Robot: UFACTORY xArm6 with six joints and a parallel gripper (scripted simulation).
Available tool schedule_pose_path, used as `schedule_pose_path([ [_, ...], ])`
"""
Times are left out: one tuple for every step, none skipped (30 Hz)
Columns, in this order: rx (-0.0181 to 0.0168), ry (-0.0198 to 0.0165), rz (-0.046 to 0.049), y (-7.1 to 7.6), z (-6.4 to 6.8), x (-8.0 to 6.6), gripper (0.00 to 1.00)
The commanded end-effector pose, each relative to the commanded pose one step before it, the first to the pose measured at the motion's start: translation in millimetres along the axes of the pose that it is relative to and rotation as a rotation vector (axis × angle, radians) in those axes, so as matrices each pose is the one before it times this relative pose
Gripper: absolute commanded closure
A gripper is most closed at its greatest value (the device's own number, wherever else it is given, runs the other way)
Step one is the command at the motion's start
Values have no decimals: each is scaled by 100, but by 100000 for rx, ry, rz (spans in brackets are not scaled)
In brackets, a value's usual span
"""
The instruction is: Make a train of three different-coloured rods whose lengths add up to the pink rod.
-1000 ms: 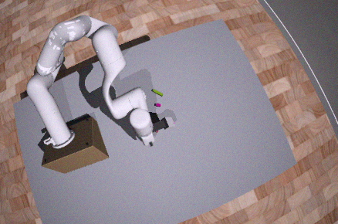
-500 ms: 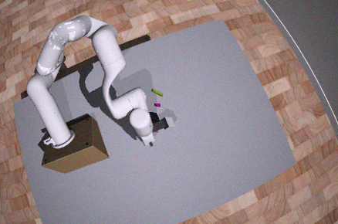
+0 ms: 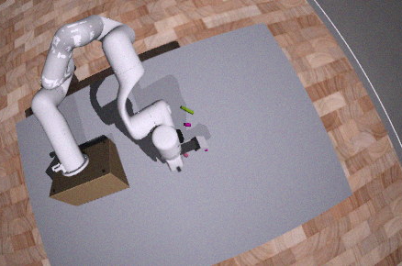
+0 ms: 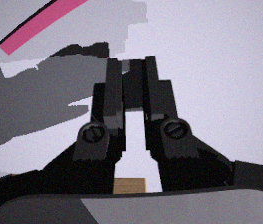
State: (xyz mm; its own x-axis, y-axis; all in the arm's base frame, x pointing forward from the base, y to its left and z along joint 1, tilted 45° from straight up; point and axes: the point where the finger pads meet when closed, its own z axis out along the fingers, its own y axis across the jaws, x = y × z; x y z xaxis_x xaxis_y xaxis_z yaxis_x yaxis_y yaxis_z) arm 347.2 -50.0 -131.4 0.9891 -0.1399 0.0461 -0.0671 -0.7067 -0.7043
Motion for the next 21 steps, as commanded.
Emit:
schedule_pose_path([
  [-36,155,-92,-23,-3828,116,96],
  [0,0,0,0,-662,0,96],
  [-1,0,0,0,-590,0,96],
  [0,0,0,0,-504,0,96],
  [1,1,0,0,-407,0,96],
  [0,0,0,0,-305,0,96],
  [0,0,0,0,-206,0,96],
  [-1,-1,1,0,-116,-1,96],
  [0,0,0,0,0,0,96],
  [0,0,0,0,0,0,96],
  [-1,-1,0,0,-47,0,96],
  [0,0,0,0,-7,0,96],
  [0,0,0,0,0,0,96],
  [0,0,0,0,0,0,96],
  [0,0,0,0,0,0,96],
  [0,0,0,0,0,0,96],
  [0,0,0,0,0,0,96],
  [0,0,0,0,0,0,96],
  [-1,0,50,-7,-1,2,96],
  [-9,-1,325,-49,-4,14,96],
  [-22,-2,813,-122,-10,34,96],
])
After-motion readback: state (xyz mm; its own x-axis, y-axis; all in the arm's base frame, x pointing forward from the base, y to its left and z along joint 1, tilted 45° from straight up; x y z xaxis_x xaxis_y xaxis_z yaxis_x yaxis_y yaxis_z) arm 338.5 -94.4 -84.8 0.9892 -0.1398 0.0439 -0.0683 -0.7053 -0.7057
